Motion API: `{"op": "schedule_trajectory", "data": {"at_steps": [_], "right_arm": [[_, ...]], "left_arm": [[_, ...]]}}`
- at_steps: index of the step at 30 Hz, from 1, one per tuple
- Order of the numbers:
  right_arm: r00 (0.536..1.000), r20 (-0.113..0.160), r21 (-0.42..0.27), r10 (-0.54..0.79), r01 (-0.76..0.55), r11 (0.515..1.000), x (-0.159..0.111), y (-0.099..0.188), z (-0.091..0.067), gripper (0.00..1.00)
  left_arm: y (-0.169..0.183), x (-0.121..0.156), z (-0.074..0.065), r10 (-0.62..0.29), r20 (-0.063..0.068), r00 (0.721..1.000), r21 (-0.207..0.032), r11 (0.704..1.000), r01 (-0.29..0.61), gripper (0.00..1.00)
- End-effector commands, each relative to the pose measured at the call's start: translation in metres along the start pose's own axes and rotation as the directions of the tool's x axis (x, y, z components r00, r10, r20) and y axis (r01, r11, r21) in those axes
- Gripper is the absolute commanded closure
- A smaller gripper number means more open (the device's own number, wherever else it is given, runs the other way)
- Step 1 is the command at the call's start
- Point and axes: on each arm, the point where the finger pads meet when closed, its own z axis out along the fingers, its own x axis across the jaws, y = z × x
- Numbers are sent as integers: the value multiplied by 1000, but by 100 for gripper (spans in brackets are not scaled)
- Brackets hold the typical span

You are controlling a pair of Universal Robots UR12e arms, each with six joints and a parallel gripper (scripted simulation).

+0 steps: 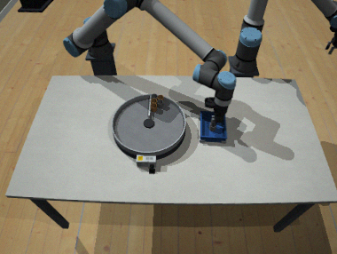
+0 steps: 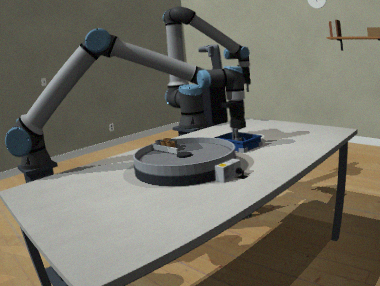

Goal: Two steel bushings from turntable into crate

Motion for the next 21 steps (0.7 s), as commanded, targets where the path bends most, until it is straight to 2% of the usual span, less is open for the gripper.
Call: {"op": "schedule_trajectory", "data": {"at_steps": [1, 9, 10, 21], "right_arm": [[1000, 1, -2, 0, 0, 1000, 0, 1, -2, 100], [1000, 1, -2, 0, 0, 1000, 0, 1, -2, 100], [1000, 1, -2, 0, 0, 1000, 0, 1, -2, 62], [1000, 1, -2, 0, 0, 1000, 0, 1, -2, 62]], "left_arm": [[1, 0, -1, 0, 0, 1000, -2, 1000, 0, 0], [1, 0, -1, 0, 0, 1000, -2, 1000, 0, 0], [1, 0, -1, 0, 0, 1000, -2, 1000, 0, 0], [1, 0, -1, 0, 0, 1000, -2, 1000, 0, 0]]}}
